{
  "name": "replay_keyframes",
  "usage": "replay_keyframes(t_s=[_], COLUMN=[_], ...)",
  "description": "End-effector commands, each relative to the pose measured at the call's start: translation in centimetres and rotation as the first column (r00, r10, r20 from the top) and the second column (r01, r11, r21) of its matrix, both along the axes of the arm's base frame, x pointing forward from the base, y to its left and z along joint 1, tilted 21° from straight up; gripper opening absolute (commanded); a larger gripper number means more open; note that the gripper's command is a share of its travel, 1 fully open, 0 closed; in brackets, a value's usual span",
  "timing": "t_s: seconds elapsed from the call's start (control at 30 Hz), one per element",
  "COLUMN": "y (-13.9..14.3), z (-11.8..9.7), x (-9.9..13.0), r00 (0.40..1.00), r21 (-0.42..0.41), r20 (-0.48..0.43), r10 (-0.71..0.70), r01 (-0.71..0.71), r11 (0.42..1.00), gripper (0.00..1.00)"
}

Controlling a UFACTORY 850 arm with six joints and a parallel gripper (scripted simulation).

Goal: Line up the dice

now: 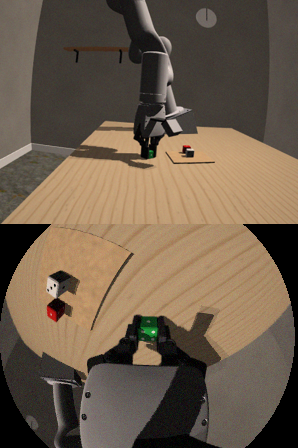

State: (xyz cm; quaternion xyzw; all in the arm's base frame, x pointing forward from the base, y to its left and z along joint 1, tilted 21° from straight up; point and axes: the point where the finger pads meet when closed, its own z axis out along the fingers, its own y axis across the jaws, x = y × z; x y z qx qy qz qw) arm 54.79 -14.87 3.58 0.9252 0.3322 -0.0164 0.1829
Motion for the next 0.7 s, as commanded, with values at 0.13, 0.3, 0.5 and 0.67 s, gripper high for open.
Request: replay_keyframes(t_s=[0.13,0.3,0.5,0.67], y=[0.01,0.01,0.01,0.13], z=[0.07,0.07,0.07,0.38], x=[0.07,0.07,0.07,0.04], r00=[1.000,1.000,1.000,1.000], r21=[0.000,0.000,0.000,0.000], r20=[0.002,0.002,0.002,0.002], r10=[0.000,0.000,0.000,0.000], r01=[0.000,0.000,0.000,0.000], r11=[1.000,1.000,1.000,1.000], gripper=[0.21,0.21,0.21,0.21])
